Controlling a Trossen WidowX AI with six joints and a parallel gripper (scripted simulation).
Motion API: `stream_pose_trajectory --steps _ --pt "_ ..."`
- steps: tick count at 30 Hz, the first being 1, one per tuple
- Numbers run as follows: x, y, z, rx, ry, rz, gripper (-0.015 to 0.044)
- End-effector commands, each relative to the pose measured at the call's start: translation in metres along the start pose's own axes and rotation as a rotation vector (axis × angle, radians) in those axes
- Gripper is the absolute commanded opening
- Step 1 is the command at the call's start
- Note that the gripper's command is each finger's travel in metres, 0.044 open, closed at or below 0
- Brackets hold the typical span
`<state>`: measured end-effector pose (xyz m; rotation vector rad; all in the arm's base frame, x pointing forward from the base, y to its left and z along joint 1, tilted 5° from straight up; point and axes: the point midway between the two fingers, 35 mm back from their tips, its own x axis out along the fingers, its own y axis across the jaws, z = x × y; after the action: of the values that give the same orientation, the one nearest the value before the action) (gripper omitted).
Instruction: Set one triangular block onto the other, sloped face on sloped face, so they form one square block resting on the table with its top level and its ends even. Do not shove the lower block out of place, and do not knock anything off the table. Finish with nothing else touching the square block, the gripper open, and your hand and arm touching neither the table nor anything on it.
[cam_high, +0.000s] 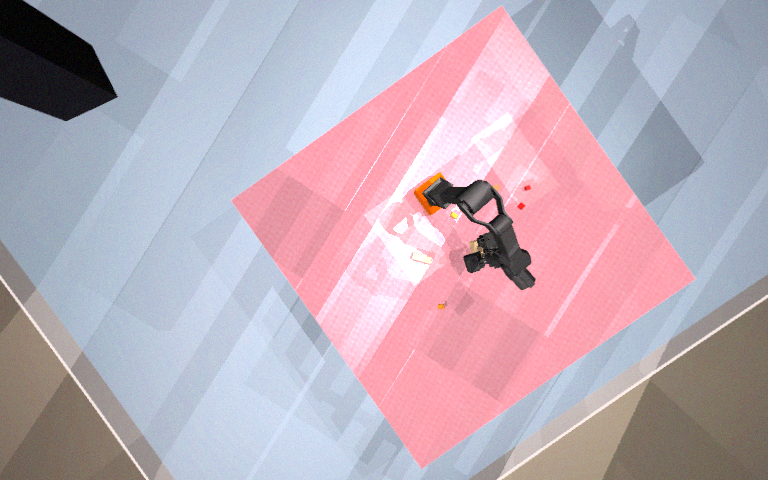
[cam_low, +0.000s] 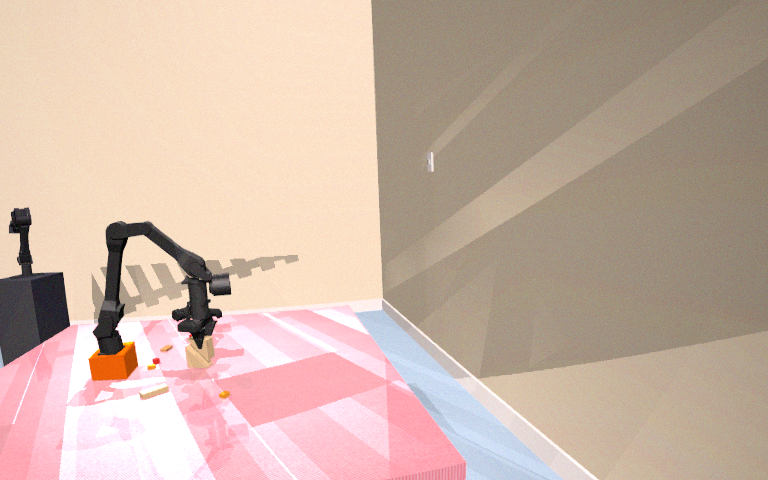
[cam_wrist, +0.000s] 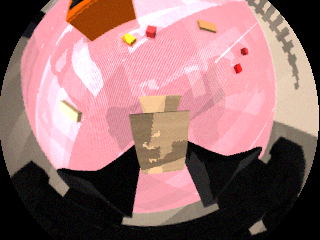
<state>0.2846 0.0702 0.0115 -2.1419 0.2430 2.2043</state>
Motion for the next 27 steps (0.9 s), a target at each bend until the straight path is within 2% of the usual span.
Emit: stream_pose_trajectory --steps 1,27 --pt "0.0047 -0.0019 0.0015 0.002 0.002 -0.004 0.0" --pt "0.0033 -0.0027 0.0006 0.008 0.014 -0.017 0.0"
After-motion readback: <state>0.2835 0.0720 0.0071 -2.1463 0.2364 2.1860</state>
